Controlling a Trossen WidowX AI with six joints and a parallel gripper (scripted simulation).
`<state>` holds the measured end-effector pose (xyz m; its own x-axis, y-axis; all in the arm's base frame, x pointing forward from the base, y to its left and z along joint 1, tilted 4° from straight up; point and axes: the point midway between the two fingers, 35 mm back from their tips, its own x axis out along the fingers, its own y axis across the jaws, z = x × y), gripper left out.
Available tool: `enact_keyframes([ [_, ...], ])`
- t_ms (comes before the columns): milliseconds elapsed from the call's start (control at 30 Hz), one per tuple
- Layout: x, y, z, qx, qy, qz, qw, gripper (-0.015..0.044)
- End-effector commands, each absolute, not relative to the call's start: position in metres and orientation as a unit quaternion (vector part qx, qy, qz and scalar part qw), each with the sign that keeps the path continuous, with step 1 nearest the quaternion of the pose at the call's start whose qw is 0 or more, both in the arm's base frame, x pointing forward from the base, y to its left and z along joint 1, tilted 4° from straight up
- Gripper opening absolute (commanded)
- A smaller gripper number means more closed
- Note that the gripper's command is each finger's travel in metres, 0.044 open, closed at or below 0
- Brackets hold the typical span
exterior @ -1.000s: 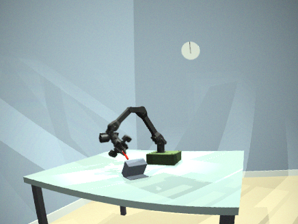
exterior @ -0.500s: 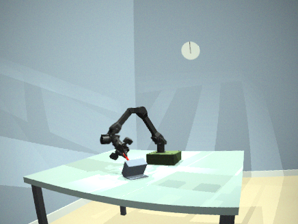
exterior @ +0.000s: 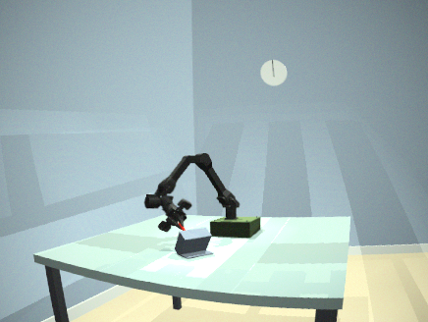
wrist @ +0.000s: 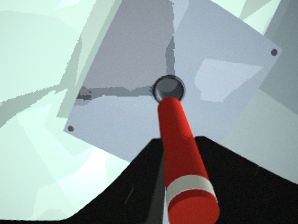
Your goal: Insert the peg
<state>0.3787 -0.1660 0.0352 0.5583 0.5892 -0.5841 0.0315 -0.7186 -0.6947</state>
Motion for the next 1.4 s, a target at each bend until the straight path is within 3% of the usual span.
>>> enact_keyframes([
  [0,0.381,-0.161,0.032,-0.82,-0.192,0.429,0.327,0.0],
  [1367,0.389,-0.152,0.024,-0.822,-0.191,0.428,0.323,0.0],
])
